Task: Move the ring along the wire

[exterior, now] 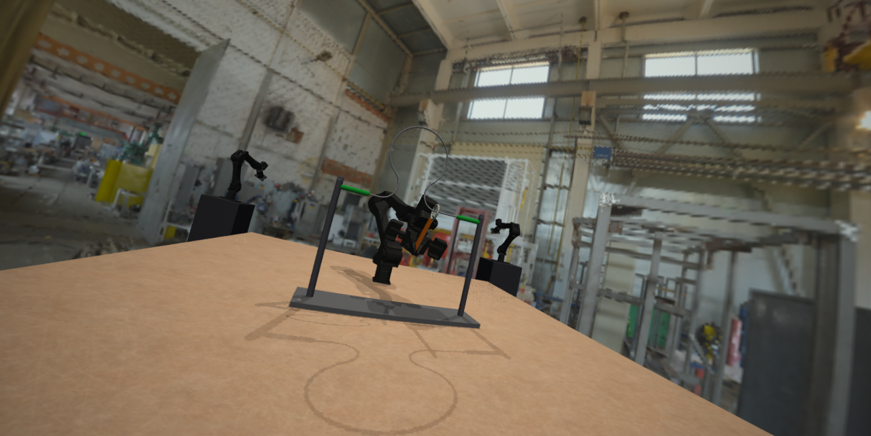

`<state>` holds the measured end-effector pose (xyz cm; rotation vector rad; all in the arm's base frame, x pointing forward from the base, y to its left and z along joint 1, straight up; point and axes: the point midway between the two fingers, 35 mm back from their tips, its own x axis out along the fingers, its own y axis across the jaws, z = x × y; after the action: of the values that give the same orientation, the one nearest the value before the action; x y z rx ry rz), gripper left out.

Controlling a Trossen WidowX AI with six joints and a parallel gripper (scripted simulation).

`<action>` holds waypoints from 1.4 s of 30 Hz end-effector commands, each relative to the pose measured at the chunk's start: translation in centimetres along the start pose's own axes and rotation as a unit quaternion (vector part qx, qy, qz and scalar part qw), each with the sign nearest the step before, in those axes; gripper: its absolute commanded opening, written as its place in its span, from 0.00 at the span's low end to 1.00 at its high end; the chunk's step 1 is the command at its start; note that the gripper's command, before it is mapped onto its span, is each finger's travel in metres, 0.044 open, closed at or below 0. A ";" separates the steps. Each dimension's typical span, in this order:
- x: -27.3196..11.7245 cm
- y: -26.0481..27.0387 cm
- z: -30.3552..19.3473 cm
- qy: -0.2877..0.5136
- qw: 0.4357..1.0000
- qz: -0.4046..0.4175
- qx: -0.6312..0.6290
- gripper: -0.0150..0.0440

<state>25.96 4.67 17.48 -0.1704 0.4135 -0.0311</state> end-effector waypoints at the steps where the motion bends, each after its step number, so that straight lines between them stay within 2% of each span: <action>1: -0.2 0.9 0.3 0.001 1.000 0.010 0.024 0.00; 42: -1.1 5.9 0.8 0.005 0.998 0.027 0.061 0.00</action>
<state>25.29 10.24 17.42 -0.0455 0.4278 -0.0029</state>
